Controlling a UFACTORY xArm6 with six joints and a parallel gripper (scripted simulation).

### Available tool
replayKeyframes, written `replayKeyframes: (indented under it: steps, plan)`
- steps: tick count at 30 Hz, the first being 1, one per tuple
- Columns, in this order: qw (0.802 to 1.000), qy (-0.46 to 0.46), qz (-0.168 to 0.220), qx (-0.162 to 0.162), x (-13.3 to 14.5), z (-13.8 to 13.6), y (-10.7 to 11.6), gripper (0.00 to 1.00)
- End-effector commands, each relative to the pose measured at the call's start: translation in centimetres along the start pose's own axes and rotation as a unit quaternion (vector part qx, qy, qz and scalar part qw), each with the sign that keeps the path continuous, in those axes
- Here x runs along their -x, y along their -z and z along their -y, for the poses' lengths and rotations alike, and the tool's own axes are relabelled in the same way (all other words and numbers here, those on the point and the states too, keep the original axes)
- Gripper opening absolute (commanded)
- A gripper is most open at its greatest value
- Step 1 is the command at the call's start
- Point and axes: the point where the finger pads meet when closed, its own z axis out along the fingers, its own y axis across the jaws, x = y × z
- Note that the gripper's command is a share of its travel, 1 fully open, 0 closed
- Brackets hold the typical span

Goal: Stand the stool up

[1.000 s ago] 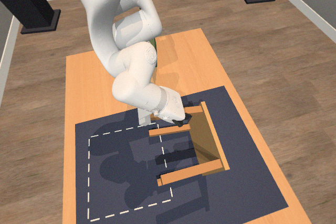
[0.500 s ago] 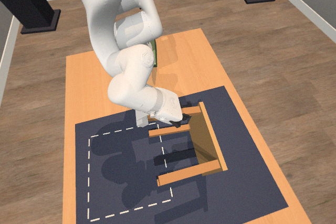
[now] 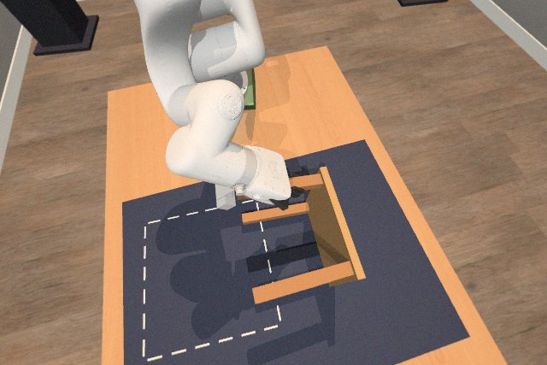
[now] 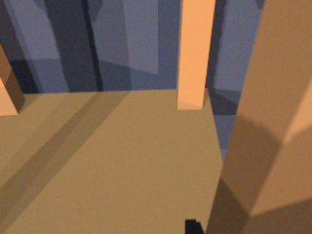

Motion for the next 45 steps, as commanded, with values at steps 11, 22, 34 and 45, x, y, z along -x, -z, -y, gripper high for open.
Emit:
replayKeyframes:
  steps: [11,22,34,45]
  plan:
    - [1.0,0.001,0.02,0.0,-0.8,0.1,0.4,0.28]
    - [1.0,0.0,0.03,0.0,-1.2,0.2,0.5,0.28]
    - [0.999,0.0,0.033,0.0,-1.3,0.2,0.6,0.28]
    - [0.999,0.0,0.033,0.0,-1.3,0.2,0.6,0.28]
